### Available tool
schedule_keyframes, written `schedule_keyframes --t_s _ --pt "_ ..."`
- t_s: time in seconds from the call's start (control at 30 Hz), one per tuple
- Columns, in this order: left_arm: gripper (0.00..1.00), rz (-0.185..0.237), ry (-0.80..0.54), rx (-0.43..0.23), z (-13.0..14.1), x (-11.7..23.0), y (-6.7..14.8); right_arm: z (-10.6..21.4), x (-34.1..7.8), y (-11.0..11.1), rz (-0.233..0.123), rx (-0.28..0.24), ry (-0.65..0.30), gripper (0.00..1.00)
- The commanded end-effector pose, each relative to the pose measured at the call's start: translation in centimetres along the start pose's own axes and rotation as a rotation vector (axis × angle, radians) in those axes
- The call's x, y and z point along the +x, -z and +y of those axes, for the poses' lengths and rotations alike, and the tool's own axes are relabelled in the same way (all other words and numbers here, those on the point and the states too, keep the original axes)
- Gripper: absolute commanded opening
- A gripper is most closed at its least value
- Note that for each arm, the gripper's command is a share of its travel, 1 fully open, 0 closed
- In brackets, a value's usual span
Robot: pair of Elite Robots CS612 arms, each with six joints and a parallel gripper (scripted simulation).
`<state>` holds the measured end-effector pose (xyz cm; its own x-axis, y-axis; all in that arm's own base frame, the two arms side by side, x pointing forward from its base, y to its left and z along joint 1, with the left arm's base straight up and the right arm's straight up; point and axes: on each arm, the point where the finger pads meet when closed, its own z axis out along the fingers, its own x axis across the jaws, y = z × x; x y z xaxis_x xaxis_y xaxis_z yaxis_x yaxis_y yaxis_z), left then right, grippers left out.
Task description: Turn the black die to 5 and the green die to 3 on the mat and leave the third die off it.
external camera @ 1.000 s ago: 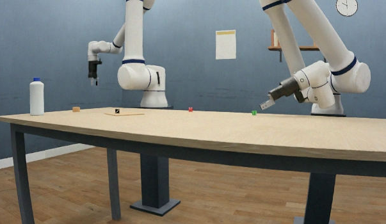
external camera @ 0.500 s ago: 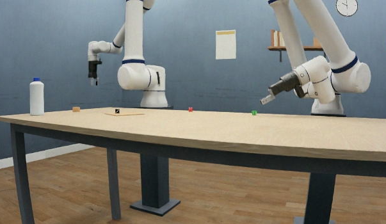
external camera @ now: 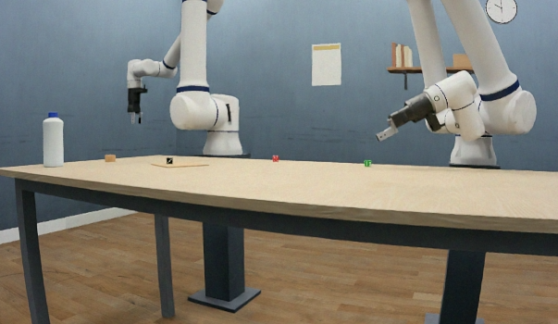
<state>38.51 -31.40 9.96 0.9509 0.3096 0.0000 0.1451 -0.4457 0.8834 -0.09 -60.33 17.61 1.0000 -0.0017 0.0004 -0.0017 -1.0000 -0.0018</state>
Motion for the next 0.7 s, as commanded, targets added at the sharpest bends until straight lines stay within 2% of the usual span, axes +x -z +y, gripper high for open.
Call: schedule_keyframes --t_s 0.0,0.4,0.67 --pt "0.70 0.000 0.000 0.001 0.34 0.01 0.18 0.07 -0.02 0.09 0.000 -0.002 0.000 1.00" --pt "0.70 0.000 0.000 0.008 0.38 0.02 0.12 0.07 -0.02 0.09 0.000 -0.002 0.000 1.00" --pt "0.70 0.000 0.001 0.044 0.54 0.03 -0.08 0.07 -0.02 0.09 0.000 -0.002 0.000 1.00"
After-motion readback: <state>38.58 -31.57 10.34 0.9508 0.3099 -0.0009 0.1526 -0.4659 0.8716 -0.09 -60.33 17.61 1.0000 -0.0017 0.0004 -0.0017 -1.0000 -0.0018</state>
